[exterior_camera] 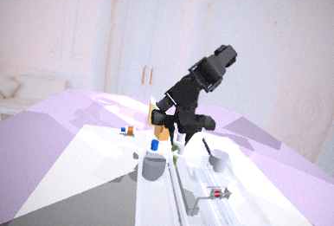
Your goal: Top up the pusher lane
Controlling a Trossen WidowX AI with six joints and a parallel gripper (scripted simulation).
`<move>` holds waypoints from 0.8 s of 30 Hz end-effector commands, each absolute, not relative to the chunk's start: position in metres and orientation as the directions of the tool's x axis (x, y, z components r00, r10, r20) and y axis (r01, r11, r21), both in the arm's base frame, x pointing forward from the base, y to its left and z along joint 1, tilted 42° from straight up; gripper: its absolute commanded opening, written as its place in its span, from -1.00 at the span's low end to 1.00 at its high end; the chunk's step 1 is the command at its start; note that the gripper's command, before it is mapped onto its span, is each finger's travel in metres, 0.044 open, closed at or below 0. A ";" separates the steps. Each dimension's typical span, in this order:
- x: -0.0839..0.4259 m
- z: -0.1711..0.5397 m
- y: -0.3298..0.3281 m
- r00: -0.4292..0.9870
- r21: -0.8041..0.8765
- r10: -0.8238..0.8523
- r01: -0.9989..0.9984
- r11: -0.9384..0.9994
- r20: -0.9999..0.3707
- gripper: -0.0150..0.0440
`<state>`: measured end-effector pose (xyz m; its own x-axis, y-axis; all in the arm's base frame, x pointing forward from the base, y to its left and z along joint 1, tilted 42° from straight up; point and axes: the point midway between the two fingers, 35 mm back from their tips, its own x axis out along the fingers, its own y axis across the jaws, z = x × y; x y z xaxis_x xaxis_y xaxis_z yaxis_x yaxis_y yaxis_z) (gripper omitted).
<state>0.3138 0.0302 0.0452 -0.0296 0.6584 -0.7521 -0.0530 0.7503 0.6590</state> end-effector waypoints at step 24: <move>0.329 0.049 0.032 -0.014 0.661 0.661 -0.062 0.748 -0.750 -0.49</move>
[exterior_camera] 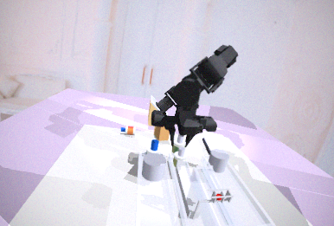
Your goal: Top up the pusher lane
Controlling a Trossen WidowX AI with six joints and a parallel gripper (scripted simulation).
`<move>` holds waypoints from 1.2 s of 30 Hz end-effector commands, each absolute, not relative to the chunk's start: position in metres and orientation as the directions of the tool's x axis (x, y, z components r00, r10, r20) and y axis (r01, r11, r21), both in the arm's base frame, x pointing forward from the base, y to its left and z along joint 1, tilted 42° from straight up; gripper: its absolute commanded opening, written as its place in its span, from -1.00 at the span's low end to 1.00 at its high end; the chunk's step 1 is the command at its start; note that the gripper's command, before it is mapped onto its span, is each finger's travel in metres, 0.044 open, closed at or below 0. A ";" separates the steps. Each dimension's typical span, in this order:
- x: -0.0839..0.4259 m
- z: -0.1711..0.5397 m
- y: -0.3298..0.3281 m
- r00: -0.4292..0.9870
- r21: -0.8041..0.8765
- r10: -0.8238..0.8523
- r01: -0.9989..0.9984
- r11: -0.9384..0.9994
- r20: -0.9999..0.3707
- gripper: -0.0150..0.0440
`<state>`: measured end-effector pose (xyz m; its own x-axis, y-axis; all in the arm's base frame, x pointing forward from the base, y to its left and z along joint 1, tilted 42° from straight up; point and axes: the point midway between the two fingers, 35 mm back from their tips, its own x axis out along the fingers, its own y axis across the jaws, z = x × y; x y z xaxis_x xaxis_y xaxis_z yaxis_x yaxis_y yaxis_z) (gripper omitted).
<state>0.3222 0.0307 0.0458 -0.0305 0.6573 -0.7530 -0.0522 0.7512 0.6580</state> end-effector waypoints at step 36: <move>0.342 0.052 0.032 -0.013 0.661 0.662 -0.063 0.748 -0.750 -0.49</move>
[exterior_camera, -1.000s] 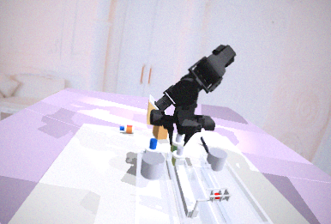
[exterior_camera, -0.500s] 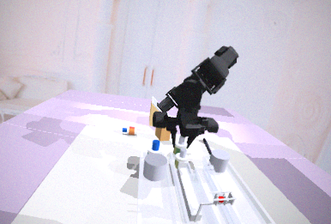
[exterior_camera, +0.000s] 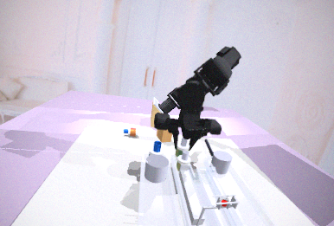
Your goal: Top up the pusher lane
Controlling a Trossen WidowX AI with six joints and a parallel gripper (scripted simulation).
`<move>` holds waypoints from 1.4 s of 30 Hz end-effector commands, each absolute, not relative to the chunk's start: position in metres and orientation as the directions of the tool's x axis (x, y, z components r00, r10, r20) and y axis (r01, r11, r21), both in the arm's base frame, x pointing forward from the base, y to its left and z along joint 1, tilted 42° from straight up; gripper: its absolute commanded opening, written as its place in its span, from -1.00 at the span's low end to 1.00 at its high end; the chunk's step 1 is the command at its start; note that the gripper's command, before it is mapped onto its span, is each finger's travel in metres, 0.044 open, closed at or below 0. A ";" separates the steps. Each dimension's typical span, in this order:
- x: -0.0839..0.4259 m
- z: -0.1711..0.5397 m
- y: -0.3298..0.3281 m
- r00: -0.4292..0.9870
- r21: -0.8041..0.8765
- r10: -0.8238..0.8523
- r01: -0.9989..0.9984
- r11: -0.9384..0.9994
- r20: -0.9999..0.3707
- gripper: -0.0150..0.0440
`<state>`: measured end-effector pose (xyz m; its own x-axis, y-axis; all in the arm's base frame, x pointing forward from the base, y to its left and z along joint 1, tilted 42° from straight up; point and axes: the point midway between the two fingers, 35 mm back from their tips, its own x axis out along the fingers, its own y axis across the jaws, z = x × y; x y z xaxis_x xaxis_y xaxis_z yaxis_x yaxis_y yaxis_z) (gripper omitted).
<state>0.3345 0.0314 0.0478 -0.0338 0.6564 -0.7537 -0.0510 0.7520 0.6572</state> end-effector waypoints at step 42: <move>0.346 0.053 0.032 -0.013 0.661 0.662 -0.063 0.748 -0.750 -0.49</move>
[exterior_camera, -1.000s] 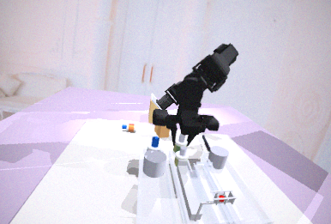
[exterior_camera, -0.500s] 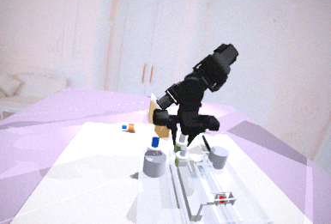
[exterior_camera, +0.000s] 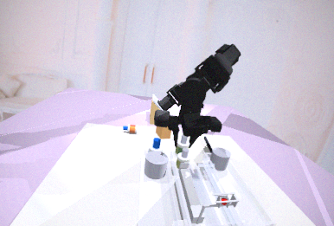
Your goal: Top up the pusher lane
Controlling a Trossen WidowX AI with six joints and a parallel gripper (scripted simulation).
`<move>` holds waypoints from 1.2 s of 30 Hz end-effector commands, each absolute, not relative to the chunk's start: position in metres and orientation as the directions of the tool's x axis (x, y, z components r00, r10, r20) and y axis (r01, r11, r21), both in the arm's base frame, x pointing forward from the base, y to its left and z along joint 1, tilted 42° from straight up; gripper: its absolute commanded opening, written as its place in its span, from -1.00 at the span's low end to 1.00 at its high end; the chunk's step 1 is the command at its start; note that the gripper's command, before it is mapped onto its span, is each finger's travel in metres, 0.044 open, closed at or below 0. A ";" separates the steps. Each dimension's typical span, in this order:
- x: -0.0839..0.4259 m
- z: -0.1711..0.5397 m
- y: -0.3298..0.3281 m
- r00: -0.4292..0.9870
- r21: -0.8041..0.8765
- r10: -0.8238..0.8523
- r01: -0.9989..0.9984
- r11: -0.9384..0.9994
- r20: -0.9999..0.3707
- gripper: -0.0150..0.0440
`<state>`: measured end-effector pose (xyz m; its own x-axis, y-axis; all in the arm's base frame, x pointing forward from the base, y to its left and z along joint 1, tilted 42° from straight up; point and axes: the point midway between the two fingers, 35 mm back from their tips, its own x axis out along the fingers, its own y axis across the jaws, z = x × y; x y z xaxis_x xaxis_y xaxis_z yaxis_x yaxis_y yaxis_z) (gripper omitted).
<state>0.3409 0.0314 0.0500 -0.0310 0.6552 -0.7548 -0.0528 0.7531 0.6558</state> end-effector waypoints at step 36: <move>0.348 0.049 0.035 -0.013 0.661 0.662 -0.063 0.748 -0.750 -0.49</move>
